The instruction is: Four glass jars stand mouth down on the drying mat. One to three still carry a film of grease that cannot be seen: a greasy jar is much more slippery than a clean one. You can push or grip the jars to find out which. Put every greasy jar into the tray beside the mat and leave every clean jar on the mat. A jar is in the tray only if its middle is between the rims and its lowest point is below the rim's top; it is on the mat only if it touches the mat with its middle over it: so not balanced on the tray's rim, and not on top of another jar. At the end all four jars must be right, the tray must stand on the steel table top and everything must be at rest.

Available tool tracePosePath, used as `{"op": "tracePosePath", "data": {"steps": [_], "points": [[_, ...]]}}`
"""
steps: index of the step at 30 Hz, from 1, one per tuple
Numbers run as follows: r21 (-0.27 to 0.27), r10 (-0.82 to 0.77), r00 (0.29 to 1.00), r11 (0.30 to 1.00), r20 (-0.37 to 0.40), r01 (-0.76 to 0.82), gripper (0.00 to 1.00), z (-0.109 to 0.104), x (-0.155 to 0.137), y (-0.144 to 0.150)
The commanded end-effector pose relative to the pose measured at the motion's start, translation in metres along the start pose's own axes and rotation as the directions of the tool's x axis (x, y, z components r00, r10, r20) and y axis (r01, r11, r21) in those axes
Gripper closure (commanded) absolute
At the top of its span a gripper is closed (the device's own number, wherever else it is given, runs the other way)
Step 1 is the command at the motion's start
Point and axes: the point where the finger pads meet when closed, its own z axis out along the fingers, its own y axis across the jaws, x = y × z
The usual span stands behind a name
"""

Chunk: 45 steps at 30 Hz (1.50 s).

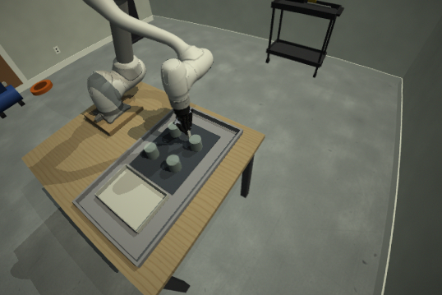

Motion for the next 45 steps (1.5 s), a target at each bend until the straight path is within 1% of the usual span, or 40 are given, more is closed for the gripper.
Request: {"op": "tracePosePath", "data": {"steps": [1, 45], "points": [[0.000, 0.000, 1.000, 1.000, 0.000, 0.000, 1.00, -0.0001, -0.0002, 0.0000], [0.000, 0.000, 1.000, 1.000, 0.000, 0.000, 1.00, -0.0043, -0.0054, 0.0000]]}}
